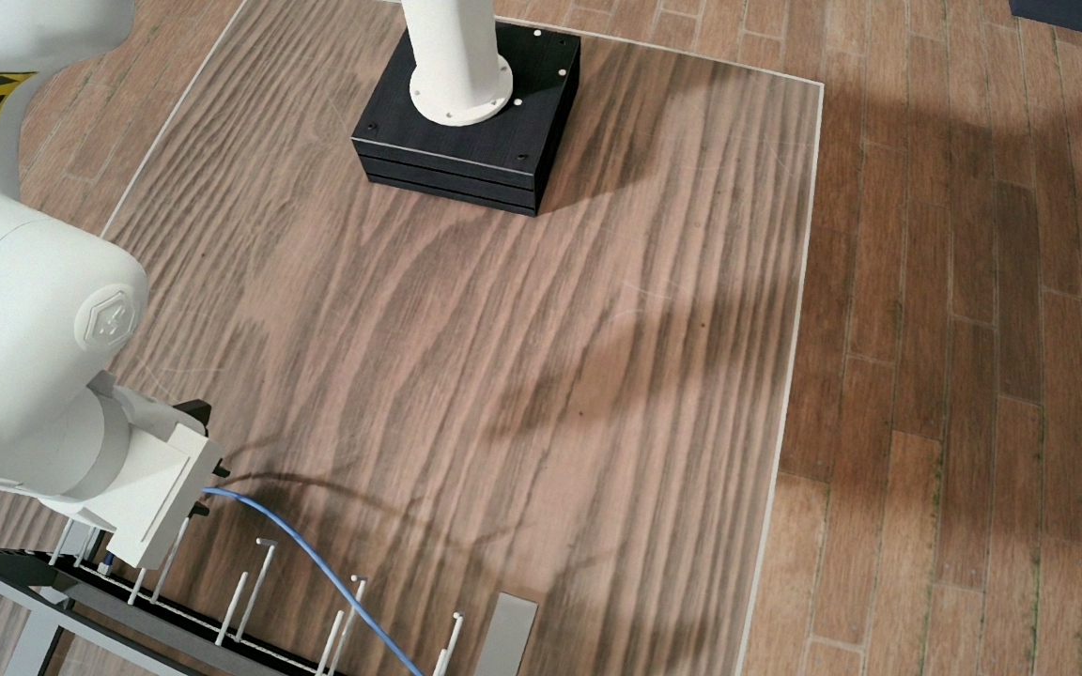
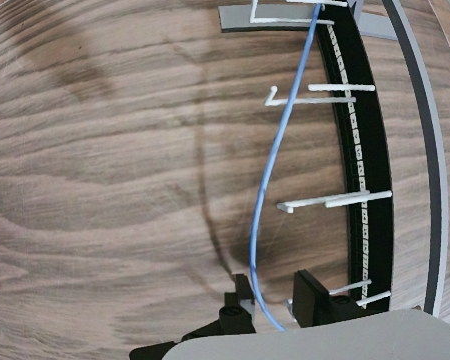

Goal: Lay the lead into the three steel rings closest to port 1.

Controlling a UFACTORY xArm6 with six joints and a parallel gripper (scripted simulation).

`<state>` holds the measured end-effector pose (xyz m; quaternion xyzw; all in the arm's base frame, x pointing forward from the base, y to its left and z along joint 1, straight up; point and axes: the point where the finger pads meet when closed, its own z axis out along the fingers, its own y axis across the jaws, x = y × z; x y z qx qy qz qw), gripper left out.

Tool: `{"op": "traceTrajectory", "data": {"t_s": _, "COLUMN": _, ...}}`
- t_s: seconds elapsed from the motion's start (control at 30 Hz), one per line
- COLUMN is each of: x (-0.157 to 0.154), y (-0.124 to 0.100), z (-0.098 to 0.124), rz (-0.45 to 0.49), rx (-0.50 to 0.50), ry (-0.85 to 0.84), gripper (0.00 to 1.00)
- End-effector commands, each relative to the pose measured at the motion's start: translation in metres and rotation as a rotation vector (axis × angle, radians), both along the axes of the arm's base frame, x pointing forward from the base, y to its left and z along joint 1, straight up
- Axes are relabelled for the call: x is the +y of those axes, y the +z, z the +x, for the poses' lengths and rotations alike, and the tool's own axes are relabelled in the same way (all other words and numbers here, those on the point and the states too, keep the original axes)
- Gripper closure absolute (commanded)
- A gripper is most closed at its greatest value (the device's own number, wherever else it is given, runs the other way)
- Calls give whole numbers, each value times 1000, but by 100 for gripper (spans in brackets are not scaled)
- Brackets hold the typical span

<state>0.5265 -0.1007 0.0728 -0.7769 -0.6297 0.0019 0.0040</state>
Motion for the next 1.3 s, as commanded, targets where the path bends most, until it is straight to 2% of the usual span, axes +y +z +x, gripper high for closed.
{"op": "traceTrajectory", "data": {"t_s": 0.0, "x": 0, "y": 2, "z": 1, "rz": -1, "rx": -5, "ry": 0, "gripper": 67}}
{"op": "traceTrajectory", "data": {"t_s": 0.77, "x": 0, "y": 1, "z": 2, "rz": -1, "rx": -5, "ry": 0, "gripper": 67}}
{"op": "traceTrajectory", "data": {"t_s": 1.27, "x": 0, "y": -19, "z": 2, "rz": -1, "rx": -5, "ry": 0, "gripper": 67}}
